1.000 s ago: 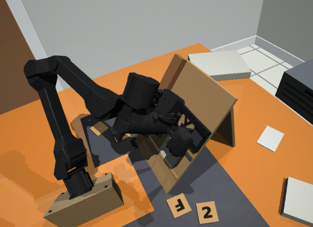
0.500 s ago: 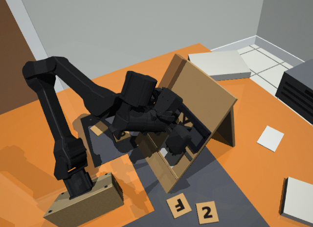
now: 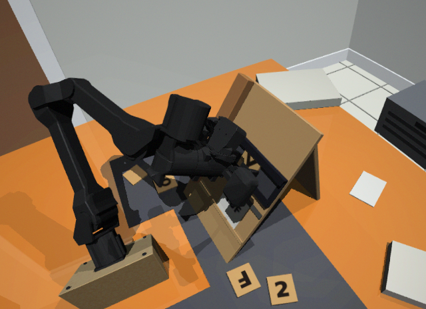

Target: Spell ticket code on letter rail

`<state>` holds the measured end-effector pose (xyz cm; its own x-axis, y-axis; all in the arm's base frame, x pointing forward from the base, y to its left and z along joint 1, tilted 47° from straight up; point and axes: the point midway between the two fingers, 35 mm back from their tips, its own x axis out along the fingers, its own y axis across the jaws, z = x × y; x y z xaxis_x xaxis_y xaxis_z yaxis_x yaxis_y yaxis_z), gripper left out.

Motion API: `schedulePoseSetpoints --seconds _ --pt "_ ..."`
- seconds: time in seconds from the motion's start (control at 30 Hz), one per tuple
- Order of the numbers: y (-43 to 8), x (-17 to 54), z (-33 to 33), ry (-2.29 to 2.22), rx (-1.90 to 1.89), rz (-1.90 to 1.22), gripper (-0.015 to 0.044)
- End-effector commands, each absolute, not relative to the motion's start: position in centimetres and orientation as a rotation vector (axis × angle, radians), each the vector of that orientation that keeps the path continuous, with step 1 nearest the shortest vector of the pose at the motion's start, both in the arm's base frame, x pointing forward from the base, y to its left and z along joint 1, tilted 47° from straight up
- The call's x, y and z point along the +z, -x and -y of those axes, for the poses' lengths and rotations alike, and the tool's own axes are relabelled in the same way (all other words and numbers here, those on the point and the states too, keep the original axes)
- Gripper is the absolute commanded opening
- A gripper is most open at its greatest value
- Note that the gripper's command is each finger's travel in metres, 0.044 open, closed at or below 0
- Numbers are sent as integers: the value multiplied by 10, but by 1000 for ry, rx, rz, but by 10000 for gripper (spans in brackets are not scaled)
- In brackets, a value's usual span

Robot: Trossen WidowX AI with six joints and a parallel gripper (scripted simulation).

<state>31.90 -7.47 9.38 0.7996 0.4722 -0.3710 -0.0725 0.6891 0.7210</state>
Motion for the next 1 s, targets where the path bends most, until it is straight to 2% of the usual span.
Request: schedulePoseSetpoints --seconds 0.0,0.97 --pt "-319 96 73 -761 319 -577 0" --pt "-318 107 62 -761 319 -577 0"
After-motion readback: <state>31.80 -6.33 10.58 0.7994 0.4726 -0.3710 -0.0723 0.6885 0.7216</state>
